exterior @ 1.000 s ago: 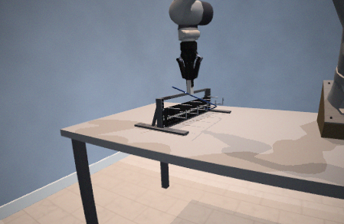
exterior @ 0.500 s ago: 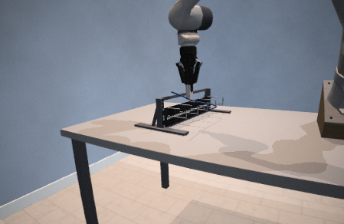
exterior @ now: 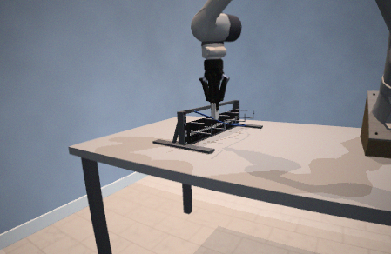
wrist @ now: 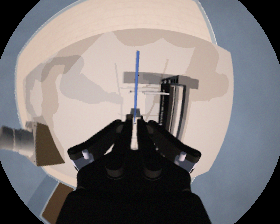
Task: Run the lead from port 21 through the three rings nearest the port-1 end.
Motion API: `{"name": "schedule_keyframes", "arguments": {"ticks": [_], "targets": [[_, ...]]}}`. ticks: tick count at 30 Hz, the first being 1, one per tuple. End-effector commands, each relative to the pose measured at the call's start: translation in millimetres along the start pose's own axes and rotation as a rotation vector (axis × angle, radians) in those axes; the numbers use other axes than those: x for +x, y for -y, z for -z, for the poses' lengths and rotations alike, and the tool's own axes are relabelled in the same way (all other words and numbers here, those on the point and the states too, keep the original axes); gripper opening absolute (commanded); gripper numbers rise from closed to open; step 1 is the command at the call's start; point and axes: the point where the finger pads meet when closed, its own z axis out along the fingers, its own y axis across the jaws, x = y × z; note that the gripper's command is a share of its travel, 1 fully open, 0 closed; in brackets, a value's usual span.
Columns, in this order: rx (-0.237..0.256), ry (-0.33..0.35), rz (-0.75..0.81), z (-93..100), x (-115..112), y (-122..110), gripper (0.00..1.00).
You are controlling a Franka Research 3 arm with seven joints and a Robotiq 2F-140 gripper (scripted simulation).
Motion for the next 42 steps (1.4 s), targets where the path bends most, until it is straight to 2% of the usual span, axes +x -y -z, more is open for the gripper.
{"name": "schedule_keyframes", "arguments": {"ticks": [1,11,23,42], "targets": [[-0.008,0.0,0.008,-6.8,1,-2,0.0],[-0.008,0.0,0.008,-23.4,1,-2,0.0],[-0.008,0.0,0.008,-34.5,1,-3,0.0],[-0.008,0.0,0.008,-40.2,1,-3,0.0]]}}
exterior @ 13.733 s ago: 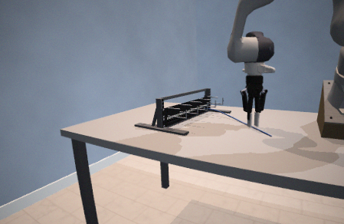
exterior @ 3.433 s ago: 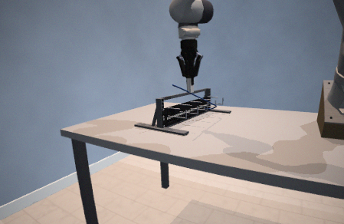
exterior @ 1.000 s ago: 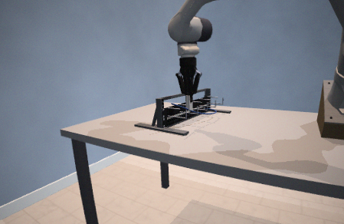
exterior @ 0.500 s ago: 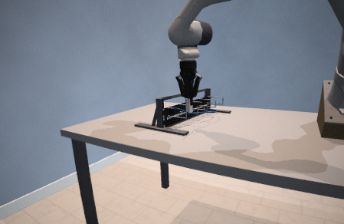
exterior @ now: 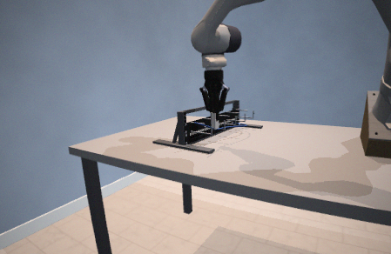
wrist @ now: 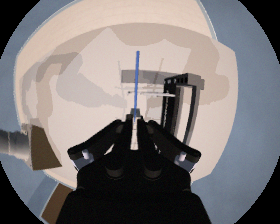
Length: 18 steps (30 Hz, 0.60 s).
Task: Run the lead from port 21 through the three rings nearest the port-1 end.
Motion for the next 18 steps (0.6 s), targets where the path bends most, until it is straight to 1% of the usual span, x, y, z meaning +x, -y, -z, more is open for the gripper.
{"name": "schedule_keyframes", "arguments": {"ticks": [1,11,18], "targets": [[-0.004,-0.001,0.007,-0.8,0.8,-1.4,0.0],[-0.004,-0.001,0.007,-0.7,0.8,-2.6,0.0],[-0.004,-0.001,0.007,-0.7,0.9,-8.9,0.0]]}}
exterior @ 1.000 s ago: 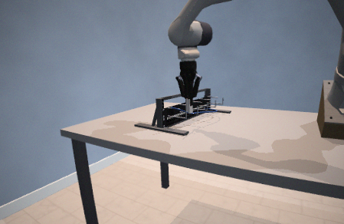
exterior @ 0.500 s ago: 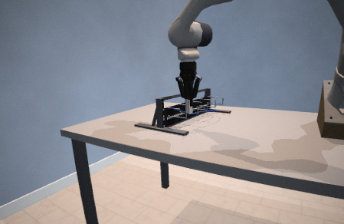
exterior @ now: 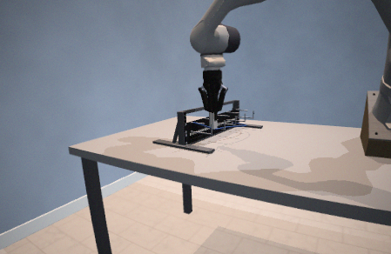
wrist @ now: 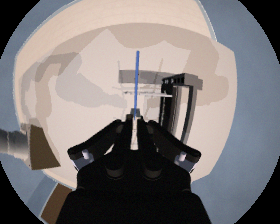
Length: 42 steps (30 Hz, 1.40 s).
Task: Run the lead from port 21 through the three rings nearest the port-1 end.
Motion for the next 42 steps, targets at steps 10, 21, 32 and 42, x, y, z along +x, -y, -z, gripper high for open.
{"name": "schedule_keyframes", "arguments": {"ticks": [10,21,32,42], "targets": [[0.003,0.0,0.002,-0.7,0,-14,0.0],[0.003,0.0,0.002,-0.8,0,-27,0.0],[0.003,0.0,0.002,-0.8,0,-34,0.0],[0.003,0.0,0.002,-0.8,0,-34,0.0]]}}
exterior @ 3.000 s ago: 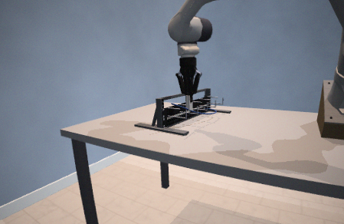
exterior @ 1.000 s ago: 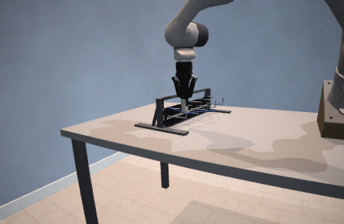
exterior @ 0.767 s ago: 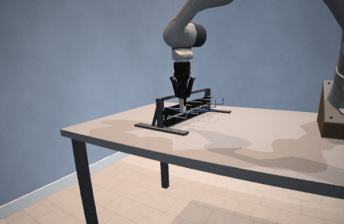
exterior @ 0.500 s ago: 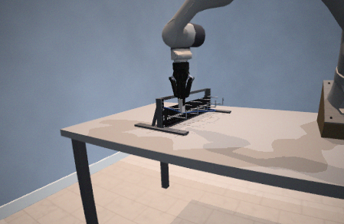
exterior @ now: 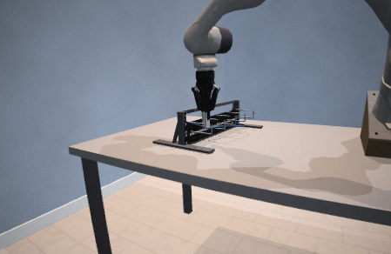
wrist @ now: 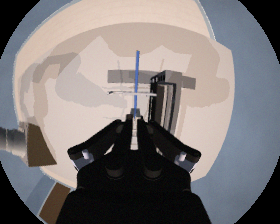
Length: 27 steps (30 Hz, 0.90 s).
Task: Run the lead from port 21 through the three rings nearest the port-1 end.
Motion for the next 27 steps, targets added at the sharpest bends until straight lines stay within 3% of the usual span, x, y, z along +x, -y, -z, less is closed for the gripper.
{"name": "schedule_keyframes", "arguments": {"ticks": [1,10,11,27], "targets": [[0.005,0.001,-0.006,-1.1,0.3,1.2,0.0],[0.005,0.001,-0.006,-1.1,0.3,1.2,0.0],[0.005,0.001,-0.006,-1.1,0.3,1.2,0.2],[0.005,0.001,-0.006,-1.1,0.3,1.2,0.2]]}}
